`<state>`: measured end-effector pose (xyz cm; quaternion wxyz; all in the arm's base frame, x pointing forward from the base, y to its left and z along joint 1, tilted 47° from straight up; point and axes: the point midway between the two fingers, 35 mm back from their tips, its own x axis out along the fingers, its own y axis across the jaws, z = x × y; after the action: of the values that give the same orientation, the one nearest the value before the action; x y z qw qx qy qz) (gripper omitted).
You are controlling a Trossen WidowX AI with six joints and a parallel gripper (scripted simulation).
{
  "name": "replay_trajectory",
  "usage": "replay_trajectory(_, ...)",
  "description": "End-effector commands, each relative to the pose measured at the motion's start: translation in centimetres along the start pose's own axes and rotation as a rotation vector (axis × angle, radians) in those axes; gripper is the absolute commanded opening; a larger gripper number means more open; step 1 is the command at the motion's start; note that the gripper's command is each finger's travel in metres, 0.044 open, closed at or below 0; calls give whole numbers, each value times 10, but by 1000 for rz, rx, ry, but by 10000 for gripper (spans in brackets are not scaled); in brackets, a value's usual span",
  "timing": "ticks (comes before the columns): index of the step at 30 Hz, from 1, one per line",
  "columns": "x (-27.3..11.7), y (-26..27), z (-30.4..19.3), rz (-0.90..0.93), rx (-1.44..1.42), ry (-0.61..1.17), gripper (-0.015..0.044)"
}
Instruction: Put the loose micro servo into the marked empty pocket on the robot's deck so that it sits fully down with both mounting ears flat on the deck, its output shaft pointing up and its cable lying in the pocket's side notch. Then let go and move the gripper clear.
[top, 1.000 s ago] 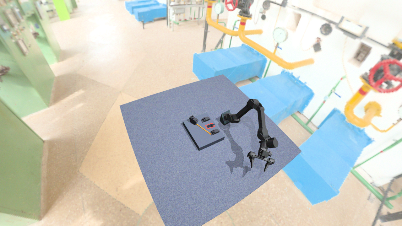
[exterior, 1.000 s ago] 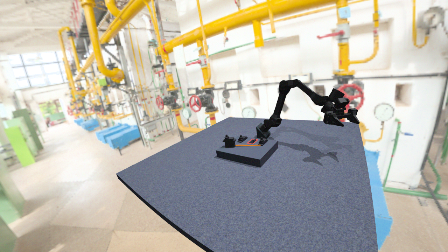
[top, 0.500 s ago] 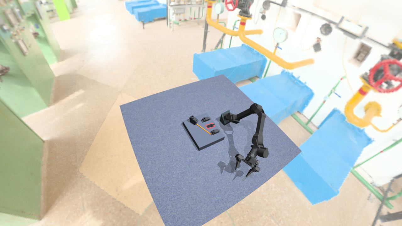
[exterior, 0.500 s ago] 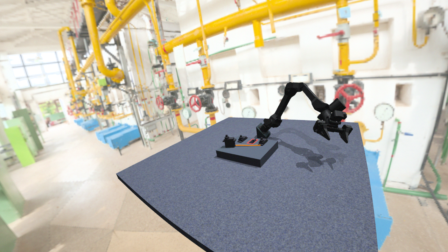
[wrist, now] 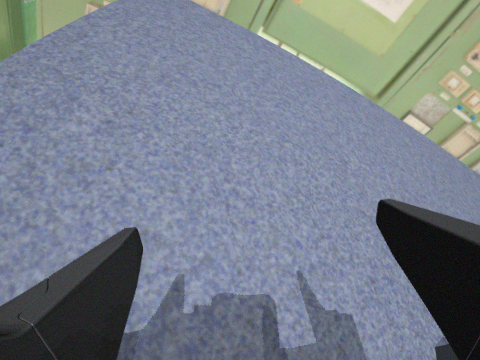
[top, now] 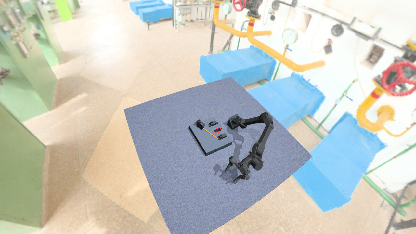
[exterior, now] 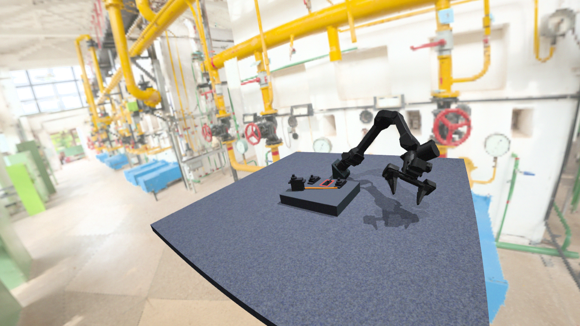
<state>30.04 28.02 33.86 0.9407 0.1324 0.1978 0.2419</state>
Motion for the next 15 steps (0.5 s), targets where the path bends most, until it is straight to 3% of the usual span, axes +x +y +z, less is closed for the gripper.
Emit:
replay_trajectory(1,18,-26,-10,-59,-1,66,440)
replay_trajectory(15,58,-129,-51,-265,68,324,440)
